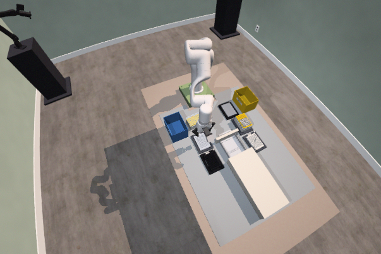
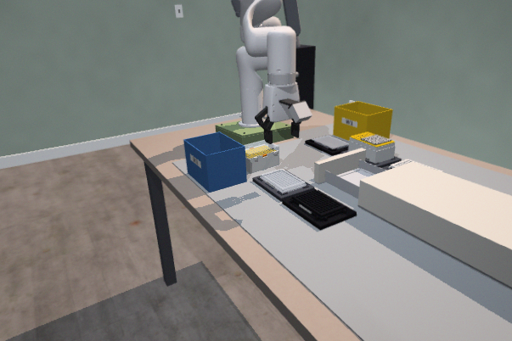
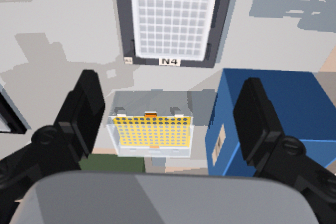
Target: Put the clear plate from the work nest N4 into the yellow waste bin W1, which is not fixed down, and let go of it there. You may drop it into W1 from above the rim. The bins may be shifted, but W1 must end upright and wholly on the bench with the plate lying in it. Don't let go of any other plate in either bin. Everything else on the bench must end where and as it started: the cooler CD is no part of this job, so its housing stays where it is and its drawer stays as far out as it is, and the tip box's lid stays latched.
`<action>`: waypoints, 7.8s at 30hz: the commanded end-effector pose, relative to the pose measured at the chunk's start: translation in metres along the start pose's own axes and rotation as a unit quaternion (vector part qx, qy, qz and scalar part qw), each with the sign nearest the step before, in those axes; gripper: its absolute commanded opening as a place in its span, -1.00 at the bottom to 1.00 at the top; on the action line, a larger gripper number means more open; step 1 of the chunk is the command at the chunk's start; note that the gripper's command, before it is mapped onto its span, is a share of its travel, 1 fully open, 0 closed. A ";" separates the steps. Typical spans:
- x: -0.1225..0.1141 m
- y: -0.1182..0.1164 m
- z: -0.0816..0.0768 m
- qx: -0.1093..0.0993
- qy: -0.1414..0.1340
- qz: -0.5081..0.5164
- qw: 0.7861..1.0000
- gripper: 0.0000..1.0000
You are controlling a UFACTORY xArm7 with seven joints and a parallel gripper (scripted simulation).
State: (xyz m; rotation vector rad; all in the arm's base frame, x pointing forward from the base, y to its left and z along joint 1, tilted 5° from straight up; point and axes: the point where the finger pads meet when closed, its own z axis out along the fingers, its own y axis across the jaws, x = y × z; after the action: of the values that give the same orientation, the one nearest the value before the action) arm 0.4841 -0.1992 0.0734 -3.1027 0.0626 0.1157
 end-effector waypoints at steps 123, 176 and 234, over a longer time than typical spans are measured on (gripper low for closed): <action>0.001 0.001 0.127 -0.001 0.002 0.000 1.000 1.00; 0.001 0.001 0.126 -0.001 0.002 0.000 1.000 -1.00; 0.001 0.001 0.094 -0.001 0.002 0.000 1.000 -1.00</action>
State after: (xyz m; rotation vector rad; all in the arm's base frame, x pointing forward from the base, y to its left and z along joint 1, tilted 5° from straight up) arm 0.4763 -0.1954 -0.0277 -3.1023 0.0629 0.1172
